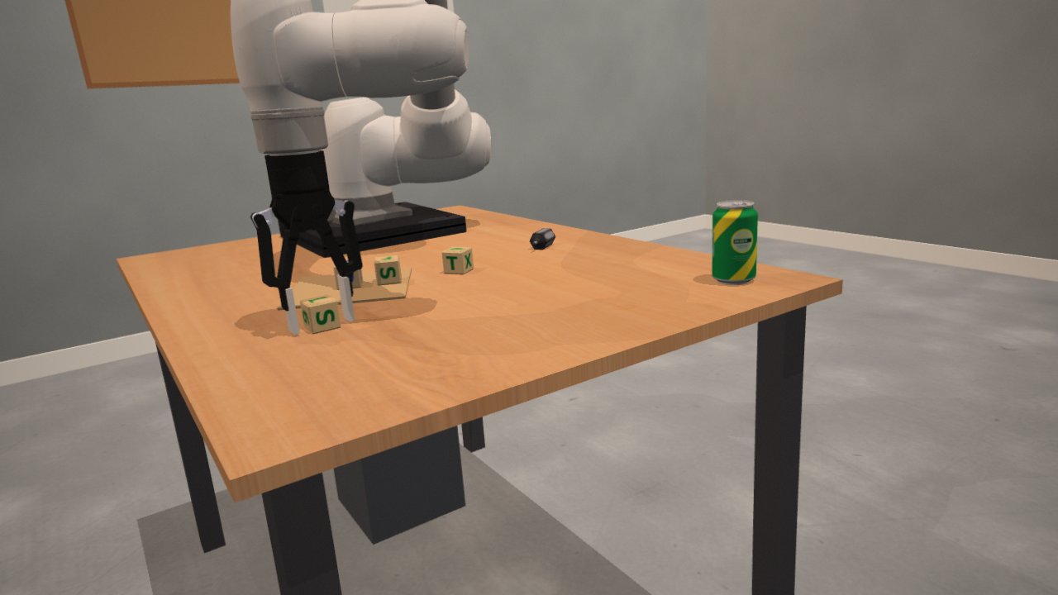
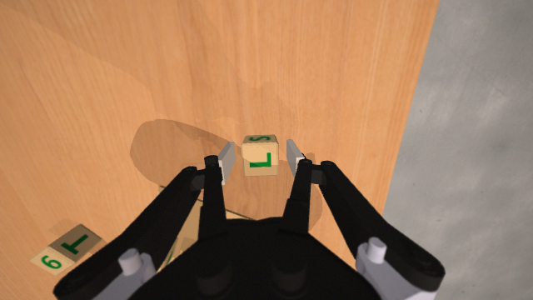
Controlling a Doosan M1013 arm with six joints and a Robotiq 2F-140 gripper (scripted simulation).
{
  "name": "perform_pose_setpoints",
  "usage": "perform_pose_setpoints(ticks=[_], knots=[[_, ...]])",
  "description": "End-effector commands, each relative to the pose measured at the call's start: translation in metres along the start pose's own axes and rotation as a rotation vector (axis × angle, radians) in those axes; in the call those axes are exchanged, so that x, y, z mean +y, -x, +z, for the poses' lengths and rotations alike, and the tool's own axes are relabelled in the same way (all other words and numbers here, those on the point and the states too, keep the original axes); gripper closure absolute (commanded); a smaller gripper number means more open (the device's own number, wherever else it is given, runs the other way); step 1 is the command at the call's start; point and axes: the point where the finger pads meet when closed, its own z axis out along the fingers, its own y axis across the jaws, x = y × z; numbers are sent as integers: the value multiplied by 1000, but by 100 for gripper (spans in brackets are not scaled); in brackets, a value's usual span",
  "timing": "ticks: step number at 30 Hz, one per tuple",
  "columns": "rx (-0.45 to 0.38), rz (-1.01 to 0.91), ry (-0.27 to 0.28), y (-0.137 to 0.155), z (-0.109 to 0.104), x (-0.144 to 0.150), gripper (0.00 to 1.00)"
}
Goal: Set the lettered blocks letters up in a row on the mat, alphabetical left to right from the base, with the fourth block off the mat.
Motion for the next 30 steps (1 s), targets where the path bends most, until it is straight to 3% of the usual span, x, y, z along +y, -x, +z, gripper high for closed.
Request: perform_pose_setpoints(ticks=[1, 3, 4, 20, 21, 30], knots=[[1, 0, 0, -1, -1, 0, 47], [1, 0, 0, -1, -1, 0, 47], [1, 0, 0, -1, -1, 0, 58], [1, 0, 0, -1, -1, 0, 58], [1, 0, 0, -1, -1, 0, 69], [1, 0, 0, -1, -1, 0, 69]])
